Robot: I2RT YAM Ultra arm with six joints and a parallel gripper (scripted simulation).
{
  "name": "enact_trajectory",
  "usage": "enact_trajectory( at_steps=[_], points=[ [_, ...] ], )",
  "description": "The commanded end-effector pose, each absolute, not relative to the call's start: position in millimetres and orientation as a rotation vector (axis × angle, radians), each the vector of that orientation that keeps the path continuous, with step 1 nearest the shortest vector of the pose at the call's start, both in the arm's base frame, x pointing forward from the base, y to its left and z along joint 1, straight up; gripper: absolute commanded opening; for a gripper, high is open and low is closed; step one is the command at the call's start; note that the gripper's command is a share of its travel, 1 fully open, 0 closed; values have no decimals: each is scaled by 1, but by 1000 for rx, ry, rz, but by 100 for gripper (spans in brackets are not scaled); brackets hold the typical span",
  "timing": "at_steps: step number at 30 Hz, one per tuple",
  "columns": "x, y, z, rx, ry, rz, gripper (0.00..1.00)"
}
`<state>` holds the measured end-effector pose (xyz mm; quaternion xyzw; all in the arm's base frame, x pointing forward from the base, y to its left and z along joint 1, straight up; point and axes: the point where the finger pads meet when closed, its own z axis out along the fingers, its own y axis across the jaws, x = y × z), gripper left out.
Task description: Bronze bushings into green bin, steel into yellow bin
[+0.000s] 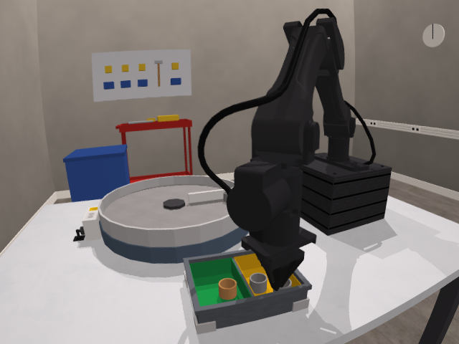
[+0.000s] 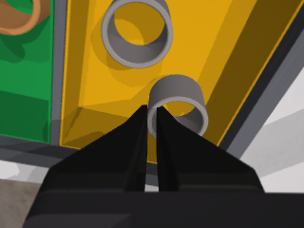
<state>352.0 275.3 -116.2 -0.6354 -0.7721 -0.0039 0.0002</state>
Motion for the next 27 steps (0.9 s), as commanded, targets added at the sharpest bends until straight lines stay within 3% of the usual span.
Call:
enact_trajectory(
  at_steps=[1,27],
  points=[
    [360,276,-111,-2012,-2435,-32,0],
    [362,279,-115,-2013,-2438,-53,0]
  ],
)
